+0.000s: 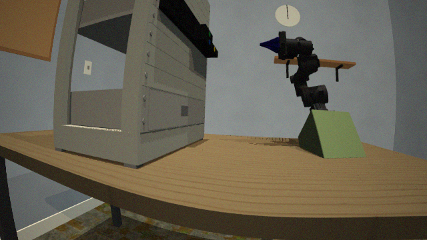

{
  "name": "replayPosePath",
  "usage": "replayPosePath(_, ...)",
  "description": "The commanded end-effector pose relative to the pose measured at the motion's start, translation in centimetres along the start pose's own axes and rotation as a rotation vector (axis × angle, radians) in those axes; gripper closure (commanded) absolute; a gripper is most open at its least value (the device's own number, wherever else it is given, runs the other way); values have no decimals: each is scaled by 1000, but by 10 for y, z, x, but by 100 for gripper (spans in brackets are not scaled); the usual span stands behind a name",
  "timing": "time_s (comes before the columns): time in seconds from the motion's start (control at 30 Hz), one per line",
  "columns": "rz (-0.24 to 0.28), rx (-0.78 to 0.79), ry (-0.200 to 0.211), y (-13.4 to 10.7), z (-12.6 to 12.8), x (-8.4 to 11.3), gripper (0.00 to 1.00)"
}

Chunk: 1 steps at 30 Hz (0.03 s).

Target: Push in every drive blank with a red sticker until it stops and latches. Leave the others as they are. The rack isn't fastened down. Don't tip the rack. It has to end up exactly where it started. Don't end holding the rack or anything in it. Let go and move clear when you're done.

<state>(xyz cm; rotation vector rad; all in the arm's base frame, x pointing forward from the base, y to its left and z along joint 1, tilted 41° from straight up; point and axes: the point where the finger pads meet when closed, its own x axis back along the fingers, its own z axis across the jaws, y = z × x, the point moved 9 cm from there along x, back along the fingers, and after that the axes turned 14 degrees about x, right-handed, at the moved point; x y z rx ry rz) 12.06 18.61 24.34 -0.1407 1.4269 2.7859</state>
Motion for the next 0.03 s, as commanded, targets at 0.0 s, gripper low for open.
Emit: replayPosePath(0.0,-1,-1,8,0,9,0,100)
